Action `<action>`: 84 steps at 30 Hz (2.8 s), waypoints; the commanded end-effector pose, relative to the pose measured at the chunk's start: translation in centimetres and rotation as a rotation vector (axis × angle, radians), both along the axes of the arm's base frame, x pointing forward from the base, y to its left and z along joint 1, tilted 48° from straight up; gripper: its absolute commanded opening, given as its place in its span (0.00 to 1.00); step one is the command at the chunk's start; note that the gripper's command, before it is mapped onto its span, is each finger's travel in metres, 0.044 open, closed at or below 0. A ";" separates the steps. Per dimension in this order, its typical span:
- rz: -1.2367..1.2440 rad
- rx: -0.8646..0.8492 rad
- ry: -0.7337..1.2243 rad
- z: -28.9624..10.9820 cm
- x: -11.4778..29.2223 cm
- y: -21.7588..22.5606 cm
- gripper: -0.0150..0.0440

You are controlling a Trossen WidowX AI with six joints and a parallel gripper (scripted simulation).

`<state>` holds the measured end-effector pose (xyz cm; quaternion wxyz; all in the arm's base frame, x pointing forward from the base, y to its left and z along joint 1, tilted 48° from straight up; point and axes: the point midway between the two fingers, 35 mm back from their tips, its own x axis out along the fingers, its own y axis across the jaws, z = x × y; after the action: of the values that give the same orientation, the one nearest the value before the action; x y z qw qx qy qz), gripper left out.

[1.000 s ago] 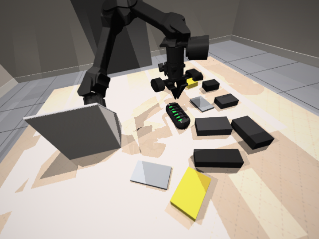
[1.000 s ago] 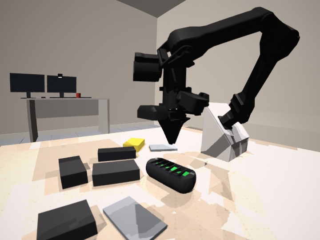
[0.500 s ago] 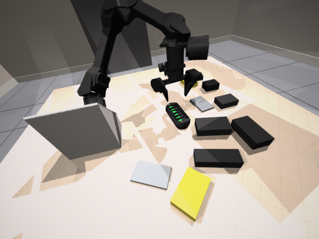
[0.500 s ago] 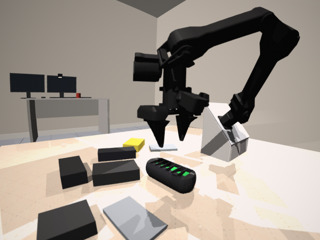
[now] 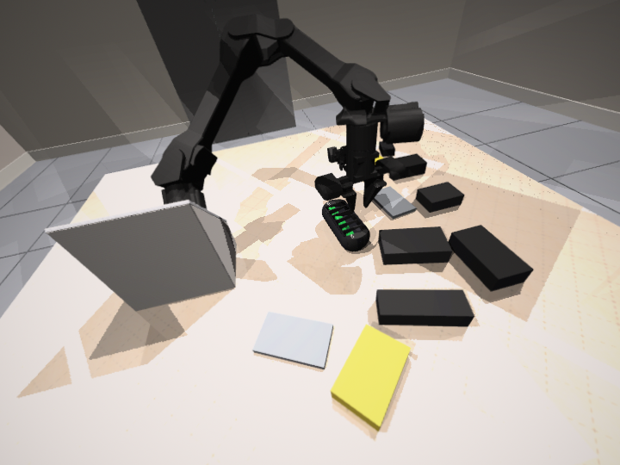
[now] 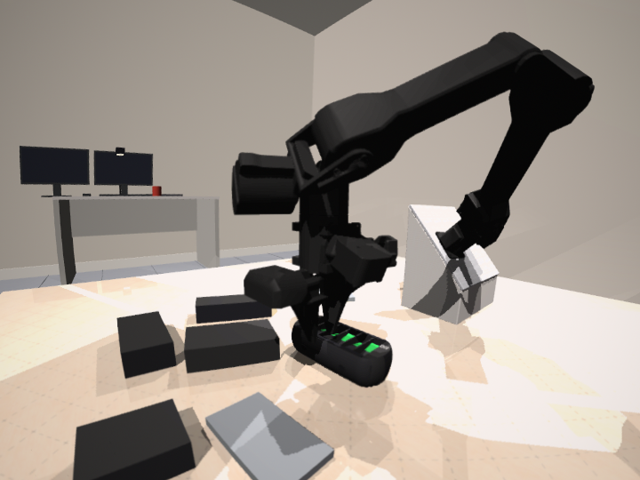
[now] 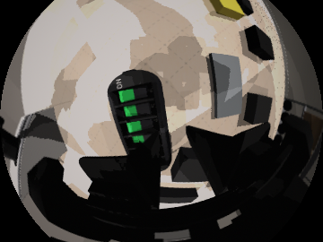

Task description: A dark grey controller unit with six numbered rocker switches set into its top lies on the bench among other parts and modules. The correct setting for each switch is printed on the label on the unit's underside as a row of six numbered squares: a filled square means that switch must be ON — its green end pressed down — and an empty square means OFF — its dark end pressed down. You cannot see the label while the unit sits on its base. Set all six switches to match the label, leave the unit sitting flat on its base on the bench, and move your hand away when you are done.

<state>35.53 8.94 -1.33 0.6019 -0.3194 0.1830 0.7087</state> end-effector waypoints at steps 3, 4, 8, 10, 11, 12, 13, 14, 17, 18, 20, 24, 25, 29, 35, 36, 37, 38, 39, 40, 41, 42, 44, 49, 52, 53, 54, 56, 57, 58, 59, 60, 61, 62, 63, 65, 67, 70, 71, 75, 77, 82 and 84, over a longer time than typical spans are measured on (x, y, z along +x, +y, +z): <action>-0.016 0.004 -0.007 0.0 0.5 -0.2 0.25; -0.016 0.004 -0.007 0.0 0.5 -0.2 0.25; -0.016 0.004 -0.007 0.0 0.5 -0.2 0.25; -0.016 0.004 -0.007 0.0 0.5 -0.2 0.25; -0.016 0.004 -0.007 0.0 0.5 -0.2 0.25; -0.016 0.004 -0.007 0.0 0.5 -0.2 0.25; -0.015 0.004 -0.007 0.0 0.6 -0.2 0.25; -0.015 0.004 -0.007 0.0 0.6 -0.2 0.25; -0.010 0.001 -0.009 0.0 0.5 -0.1 0.25; -0.010 0.001 -0.009 0.0 0.5 -0.1 0.25; -0.011 0.002 -0.008 0.0 0.5 -0.1 0.25; -0.010 0.001 -0.009 0.0 0.5 -0.1 0.25; -0.010 0.001 -0.009 0.0 0.5 -0.1 0.25; -0.010 -0.002 -0.009 2.0 0.7 -2.5 0.43; -0.010 -0.002 -0.009 3.3 0.8 -3.9 0.70; -0.010 -0.002 -0.009 3.3 0.8 -3.9 0.74; -0.010 -0.002 -0.009 3.3 0.8 -3.9 0.79; -0.010 -0.002 -0.009 3.3 0.8 -3.9 0.83; -0.010 -0.002 -0.009 3.3 0.8 -3.9 0.79; -0.010 -0.002 -0.009 3.3 0.8 -3.9 0.74; -0.010 -0.002 -0.009 3.3 0.8 -3.9 0.70; -0.010 -0.002 -0.009 3.3 0.8 -3.9 0.65; -0.010 -0.002 -0.009 3.3 0.8 -3.9 0.57; -0.010 -0.002 -0.009 3.3 0.8 -3.9 0.34; -0.010 -0.002 -0.009 3.3 0.8 -3.9 0.25; -0.010 -0.002 -0.009 3.3 0.8 -3.9 0.25; -0.010 -0.002 -0.009 3.3 0.8 -3.9 0.25; -0.010 -0.002 -0.009 3.3 0.8 -3.9 0.25; -0.010 -0.002 -0.009 3.3 0.8 -3.9 0.25; -0.010 -0.002 -0.009 3.3 0.8 -3.9 0.25; -0.010 -0.002 -0.009 3.3 0.8 -3.9 0.25; -0.010 -0.002 -0.009 3.3 0.8 -3.9 0.25; -0.010 -0.002 -0.009 3.3 0.8 -3.9 0.25; -0.010 -0.002 -0.009 3.3 0.8 -3.9 0.25; -0.011 0.001 -0.003 3.2 0.7 -3.7 0.30; -0.011 0.001 -0.003 3.2 0.7 -3.7 0.39; -0.011 0.001 -0.003 3.2 0.7 -3.7 0.48; -0.011 0.001 -0.003 3.2 0.7 -3.7 0.61; -0.011 0.001 -0.003 3.2 0.7 -3.7 0.65; -0.011 0.001 -0.003 3.2 0.7 -3.7 0.83; -0.011 0.001 -0.003 3.2 0.7 -3.7 0.92; -0.008 0.001 0.000 3.2 0.8 -3.6 0.96; 0.019 -0.005 0.024 3.3 0.9 -2.7 0.87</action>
<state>36.22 5.42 1.97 0.6034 -0.3165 0.1849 0.7082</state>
